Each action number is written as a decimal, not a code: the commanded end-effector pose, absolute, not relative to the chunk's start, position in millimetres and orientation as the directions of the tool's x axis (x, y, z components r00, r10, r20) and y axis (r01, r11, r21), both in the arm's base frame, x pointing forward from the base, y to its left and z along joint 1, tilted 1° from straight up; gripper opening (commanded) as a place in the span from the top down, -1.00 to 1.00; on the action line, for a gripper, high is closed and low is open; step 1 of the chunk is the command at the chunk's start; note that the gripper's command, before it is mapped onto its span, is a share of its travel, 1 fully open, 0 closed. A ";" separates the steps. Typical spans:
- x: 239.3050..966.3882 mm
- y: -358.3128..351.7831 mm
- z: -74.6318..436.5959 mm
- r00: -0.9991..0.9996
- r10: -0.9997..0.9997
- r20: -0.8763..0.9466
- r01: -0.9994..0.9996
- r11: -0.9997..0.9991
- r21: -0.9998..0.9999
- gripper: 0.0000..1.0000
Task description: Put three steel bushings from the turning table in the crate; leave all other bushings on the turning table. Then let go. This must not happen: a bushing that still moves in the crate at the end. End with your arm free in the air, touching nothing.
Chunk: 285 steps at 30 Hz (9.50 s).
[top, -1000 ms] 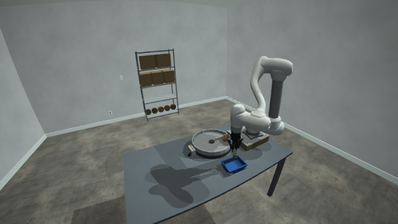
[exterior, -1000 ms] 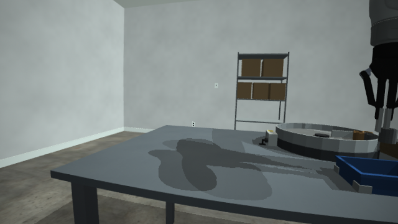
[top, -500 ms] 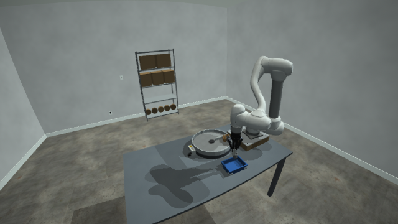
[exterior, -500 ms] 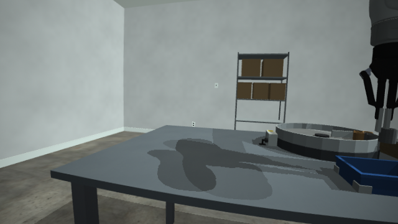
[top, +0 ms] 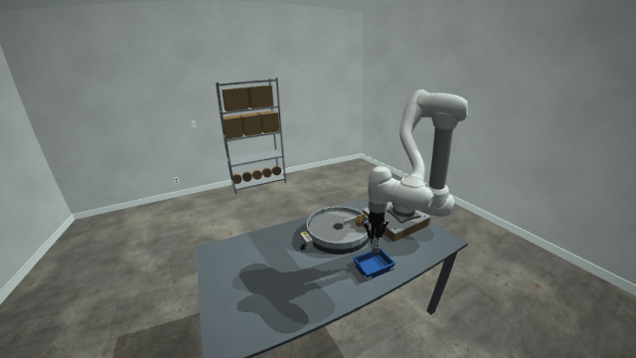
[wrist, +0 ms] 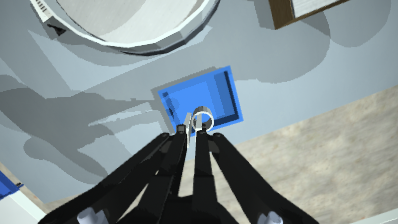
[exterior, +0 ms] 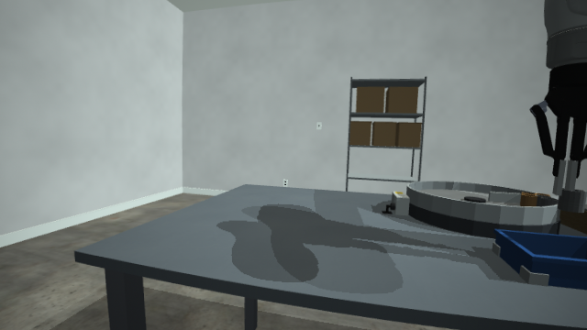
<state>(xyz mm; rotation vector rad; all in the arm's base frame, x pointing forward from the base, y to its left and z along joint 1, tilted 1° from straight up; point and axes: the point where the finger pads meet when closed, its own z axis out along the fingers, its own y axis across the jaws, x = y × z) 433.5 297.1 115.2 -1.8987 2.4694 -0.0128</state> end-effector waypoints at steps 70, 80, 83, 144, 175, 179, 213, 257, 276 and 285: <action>435.0 299.3 46.5 -0.259 -0.966 -0.011 -0.966 0.259 -0.020 1.00; 435.0 299.3 46.5 -0.259 -0.966 -0.011 -0.966 0.259 -0.020 1.00; 435.0 299.3 46.5 -0.259 -0.966 -0.011 -0.966 0.259 -0.020 1.00; 437.1 299.8 5.2 -0.259 -0.966 -0.011 -0.966 0.259 -0.020 1.00; 437.1 299.8 5.2 -0.259 -0.966 -0.011 -0.966 0.259 -0.020 1.00; 437.1 299.8 5.2 -0.259 -0.966 -0.011 -0.966 0.259 -0.020 1.00; 436.2 298.5 4.6 -0.259 -0.966 -0.011 -0.966 0.259 -0.020 1.00; 436.8 298.2 -0.9 -0.259 -0.966 -0.011 -0.966 0.259 -0.020 1.00; 436.8 298.2 -0.9 -0.259 -0.966 -0.011 -0.966 0.259 -0.020 1.00; 436.8 298.2 -0.9 -0.259 -0.966 -0.011 -0.966 0.259 -0.020 1.00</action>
